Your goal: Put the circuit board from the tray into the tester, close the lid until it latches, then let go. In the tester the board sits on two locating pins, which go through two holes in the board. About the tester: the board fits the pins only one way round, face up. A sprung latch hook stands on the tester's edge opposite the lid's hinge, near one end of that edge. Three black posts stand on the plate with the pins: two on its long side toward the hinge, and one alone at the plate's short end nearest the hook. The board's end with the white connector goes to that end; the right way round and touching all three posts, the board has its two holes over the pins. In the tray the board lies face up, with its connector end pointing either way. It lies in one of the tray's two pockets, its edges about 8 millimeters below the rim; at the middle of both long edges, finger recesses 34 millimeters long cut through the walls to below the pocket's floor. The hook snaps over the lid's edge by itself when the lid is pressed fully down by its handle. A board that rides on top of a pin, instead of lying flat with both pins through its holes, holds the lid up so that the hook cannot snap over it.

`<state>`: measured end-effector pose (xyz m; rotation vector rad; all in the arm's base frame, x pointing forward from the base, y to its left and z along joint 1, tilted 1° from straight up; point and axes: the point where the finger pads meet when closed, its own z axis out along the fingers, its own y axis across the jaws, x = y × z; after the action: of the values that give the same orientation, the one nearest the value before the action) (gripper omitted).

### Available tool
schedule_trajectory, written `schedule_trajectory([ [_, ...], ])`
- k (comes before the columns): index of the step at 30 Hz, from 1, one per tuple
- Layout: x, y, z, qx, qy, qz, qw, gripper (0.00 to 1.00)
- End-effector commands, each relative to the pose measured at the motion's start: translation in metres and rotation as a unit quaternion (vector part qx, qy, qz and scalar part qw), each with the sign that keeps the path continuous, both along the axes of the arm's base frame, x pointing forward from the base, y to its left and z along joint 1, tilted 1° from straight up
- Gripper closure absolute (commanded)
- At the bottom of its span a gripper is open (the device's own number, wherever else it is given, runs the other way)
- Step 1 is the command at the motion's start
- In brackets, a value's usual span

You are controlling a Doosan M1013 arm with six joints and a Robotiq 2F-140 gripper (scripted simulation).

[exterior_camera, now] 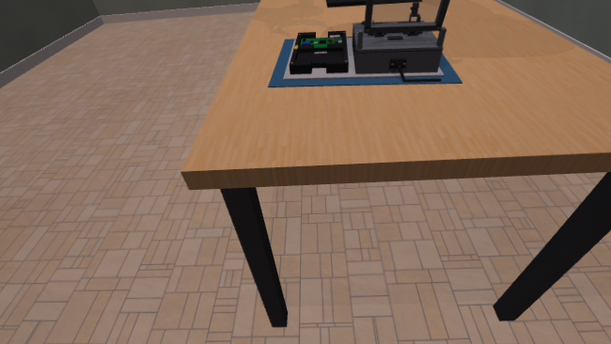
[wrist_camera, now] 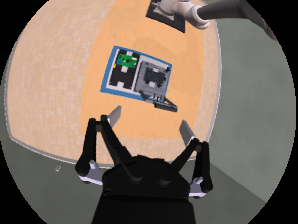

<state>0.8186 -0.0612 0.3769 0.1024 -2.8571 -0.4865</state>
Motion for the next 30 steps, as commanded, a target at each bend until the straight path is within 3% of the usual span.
schedule_trajectory([
  [1, -0.001, 0.0, 0.0, 0.0, -0.001, 0.002, 1.0, 0.0],
  [10, -0.033, -0.015, -0.003, 0.003, -0.063, 0.115, 0.991, 0.0],
  [14, -0.06, -0.025, -0.007, 0.002, -0.104, 0.202, 0.974, 0.0],
  [16, -0.06, -0.025, -0.007, 0.002, -0.104, 0.202, 0.974, 0.0],
  [18, -0.08, -0.032, -0.01, -0.001, -0.129, 0.263, 0.956, 0.0],
  [20, -0.082, -0.033, -0.011, -0.001, -0.131, 0.269, 0.954, 0.0],
  [26, -0.124, -0.046, -0.021, -0.01, -0.171, 0.393, 0.904, 0.0],
  [28, -0.128, -0.047, -0.022, -0.011, -0.173, 0.403, 0.899, 0.0],
  [29, -0.142, -0.051, -0.026, -0.014, -0.183, 0.443, 0.878, 0.0],
  [30, -0.148, -0.053, -0.027, -0.015, -0.186, 0.457, 0.87, 0.0],
])
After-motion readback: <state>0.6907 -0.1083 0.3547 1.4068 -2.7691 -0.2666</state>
